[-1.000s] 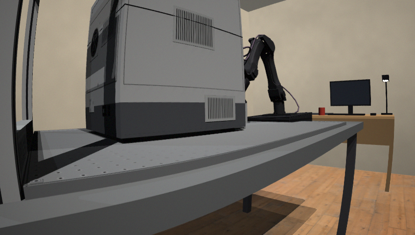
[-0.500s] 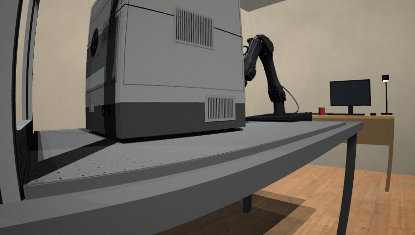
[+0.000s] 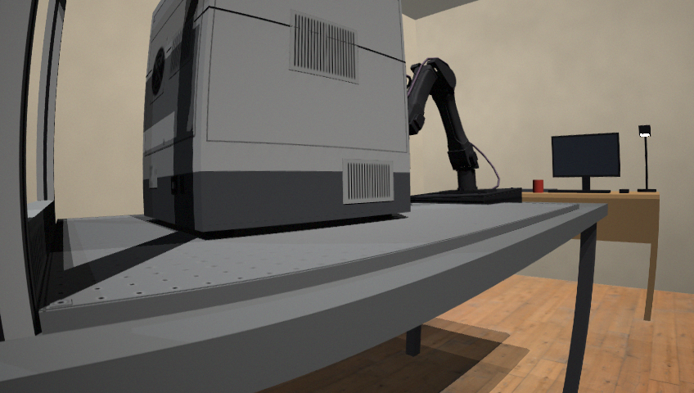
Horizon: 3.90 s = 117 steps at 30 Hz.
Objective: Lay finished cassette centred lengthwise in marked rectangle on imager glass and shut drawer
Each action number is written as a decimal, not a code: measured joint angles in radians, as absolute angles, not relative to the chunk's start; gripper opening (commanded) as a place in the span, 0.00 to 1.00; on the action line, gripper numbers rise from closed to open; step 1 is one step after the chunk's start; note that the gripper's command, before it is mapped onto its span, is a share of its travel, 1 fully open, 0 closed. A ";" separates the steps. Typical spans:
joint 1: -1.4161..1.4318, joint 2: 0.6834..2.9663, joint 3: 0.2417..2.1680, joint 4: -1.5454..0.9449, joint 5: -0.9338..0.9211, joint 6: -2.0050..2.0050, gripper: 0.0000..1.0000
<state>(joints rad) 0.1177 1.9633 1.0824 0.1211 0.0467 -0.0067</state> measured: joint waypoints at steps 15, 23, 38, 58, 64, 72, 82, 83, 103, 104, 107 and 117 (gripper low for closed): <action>0.118 1.971 1.093 0.122 0.047 -0.007 0.00; 0.118 1.971 1.093 0.122 0.047 -0.007 0.00; 0.118 1.971 1.093 0.122 0.047 -0.007 0.00; 0.118 1.971 1.089 0.129 0.046 -0.007 0.00; 0.118 1.971 1.088 0.130 0.046 -0.007 0.00; 0.118 1.971 1.088 0.130 0.046 -0.007 0.00; 0.118 1.971 1.088 0.130 0.046 -0.007 0.00; 0.118 1.971 1.088 0.130 0.046 -0.007 0.00; 0.118 1.971 1.088 0.130 0.049 -0.007 0.35; 0.118 1.971 1.088 0.130 0.049 -0.007 0.35; 0.118 1.971 1.088 0.130 0.049 -0.007 0.35; 0.118 1.971 1.088 0.130 0.049 -0.007 0.35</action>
<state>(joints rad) 0.1177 1.9709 1.0878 0.1303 0.0486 -0.0071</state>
